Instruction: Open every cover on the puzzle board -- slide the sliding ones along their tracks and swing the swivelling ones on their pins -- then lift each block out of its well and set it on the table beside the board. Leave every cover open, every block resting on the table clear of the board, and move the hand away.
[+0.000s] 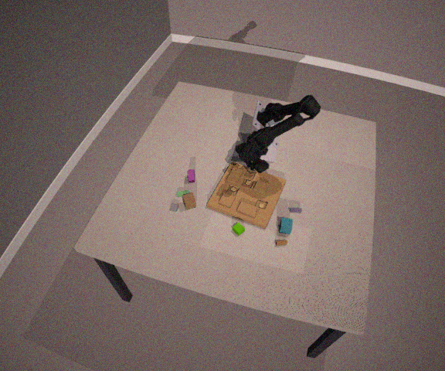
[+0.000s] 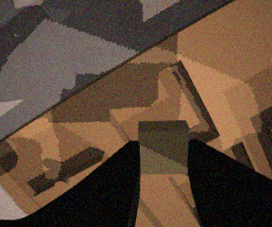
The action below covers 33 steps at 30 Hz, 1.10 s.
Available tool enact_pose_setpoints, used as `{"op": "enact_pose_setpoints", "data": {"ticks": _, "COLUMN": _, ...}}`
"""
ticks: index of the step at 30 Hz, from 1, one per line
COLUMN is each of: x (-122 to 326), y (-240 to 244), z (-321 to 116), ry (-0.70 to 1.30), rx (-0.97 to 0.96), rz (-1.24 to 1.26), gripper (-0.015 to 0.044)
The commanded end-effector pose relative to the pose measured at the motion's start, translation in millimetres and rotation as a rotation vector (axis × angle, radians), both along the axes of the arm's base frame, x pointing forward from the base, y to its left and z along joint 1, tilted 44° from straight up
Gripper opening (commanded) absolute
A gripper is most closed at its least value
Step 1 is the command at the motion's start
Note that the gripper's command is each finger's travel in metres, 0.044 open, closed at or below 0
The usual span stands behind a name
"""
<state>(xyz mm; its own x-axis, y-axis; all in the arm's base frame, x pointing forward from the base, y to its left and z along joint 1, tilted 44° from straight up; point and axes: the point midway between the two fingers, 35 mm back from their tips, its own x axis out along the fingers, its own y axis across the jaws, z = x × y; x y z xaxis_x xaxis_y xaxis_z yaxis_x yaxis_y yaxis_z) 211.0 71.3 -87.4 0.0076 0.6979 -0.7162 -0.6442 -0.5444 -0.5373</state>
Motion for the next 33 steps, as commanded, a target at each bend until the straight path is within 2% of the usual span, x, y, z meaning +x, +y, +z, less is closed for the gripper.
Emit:
{"op": "enact_pose_setpoints", "data": {"ticks": 1, "x": 2, "y": -5, "z": 4, "ry": -0.007, "rx": -0.006, "rz": 0.003, "gripper": 0.008}}
{"op": "enact_pose_setpoints", "data": {"ticks": 20, "x": 1, "y": -38, "z": 37, "ry": -0.007, "rx": -0.007, "rz": 0.003, "gripper": 0.008}}
{"op": "enact_pose_setpoints", "data": {"ticks": 33, "x": 27, "y": -26, "z": 52, "ry": -0.005, "rx": -0.028, "rz": 0.005, "gripper": 0.008}}
